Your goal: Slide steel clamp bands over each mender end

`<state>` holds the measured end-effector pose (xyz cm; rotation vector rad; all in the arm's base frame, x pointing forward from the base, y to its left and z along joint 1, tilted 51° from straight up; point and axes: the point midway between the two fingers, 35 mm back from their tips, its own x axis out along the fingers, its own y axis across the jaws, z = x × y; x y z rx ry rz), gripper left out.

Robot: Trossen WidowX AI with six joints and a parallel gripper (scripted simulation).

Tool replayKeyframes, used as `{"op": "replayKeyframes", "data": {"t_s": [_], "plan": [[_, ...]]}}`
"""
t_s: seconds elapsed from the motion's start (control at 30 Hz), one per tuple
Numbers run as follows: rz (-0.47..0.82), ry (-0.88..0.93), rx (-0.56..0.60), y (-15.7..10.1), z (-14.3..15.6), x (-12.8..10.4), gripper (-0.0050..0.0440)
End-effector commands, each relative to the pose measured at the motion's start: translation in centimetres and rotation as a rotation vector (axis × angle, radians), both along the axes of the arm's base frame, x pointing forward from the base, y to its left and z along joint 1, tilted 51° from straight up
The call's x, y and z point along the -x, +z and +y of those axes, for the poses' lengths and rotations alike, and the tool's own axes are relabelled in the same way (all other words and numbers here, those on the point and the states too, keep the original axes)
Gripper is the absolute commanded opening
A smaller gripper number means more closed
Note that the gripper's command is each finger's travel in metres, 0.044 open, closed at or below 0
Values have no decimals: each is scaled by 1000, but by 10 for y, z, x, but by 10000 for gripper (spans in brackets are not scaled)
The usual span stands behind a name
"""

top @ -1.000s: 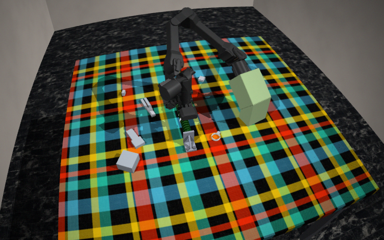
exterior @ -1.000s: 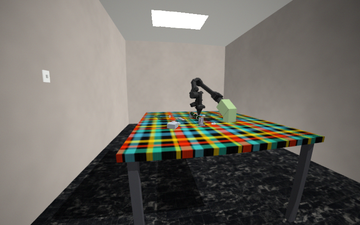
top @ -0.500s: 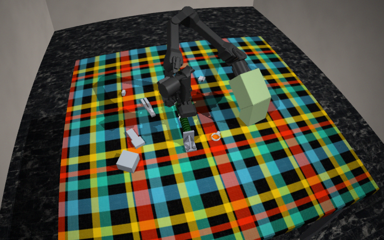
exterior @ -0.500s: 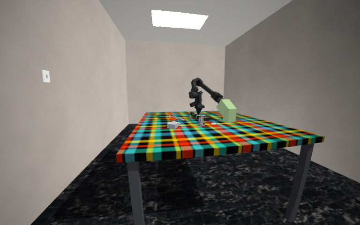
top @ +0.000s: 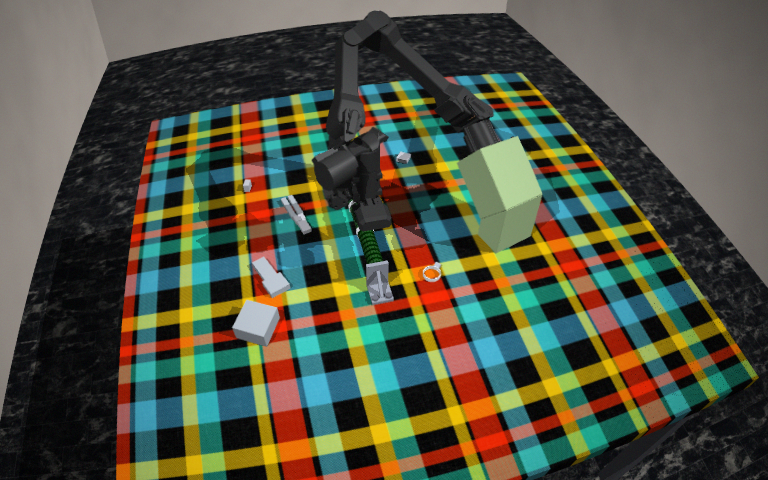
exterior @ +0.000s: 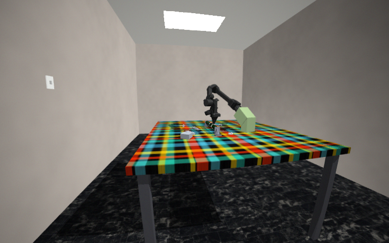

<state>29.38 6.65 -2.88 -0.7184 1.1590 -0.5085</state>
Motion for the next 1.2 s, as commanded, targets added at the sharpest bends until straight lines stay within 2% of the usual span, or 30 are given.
{"op": "replayKeyframes", "data": {"t_s": [0.0, 1.17], "plan": [[-3, 1, 3, 5, -5, 0, 0], [-3, 1, 3, 29, -26, 0, 0]]}}
